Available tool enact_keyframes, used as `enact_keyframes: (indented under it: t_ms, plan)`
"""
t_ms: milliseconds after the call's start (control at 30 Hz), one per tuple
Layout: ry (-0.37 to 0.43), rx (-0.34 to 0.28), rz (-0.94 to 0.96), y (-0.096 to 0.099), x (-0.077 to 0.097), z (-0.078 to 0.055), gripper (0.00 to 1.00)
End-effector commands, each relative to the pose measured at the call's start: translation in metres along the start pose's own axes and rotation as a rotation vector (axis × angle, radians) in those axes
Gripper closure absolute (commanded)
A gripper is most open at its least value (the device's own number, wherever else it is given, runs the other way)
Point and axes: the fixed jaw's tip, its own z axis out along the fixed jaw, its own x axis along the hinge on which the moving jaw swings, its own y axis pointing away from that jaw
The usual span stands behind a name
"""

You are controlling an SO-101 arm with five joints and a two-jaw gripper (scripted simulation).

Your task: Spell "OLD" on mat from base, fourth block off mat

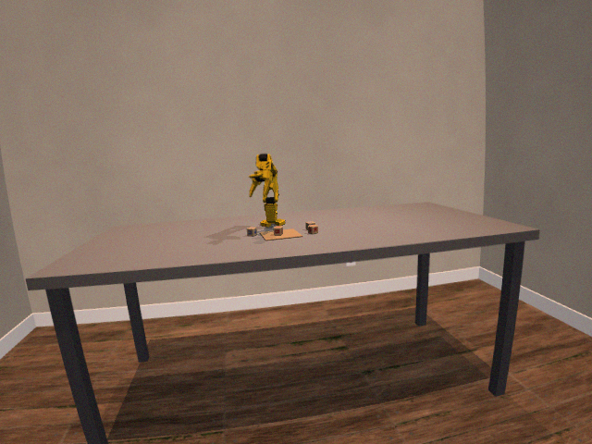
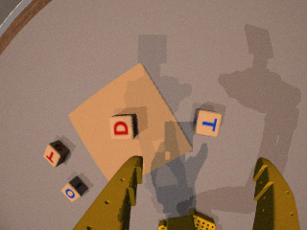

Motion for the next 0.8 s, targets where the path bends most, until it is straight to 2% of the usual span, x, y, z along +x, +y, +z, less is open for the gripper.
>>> enact_keyframes:
  t_ms: [0,33,233,367,767]
  plan:
    - [-0.039,-0.056,-0.017,0.02,-0.005,-0.004,0.65]
    - [-0.039,-0.056,-0.017,0.02,-0.005,-0.004,0.65]
    - [0.002,-0.134,-0.052,0.058,0.003,0.003,0.65]
    - [0.02,-0.162,-0.065,0.072,0.008,0.005,0.65]
    - [0.04,-0.161,-0.071,0.076,0.011,0.008,0.65]
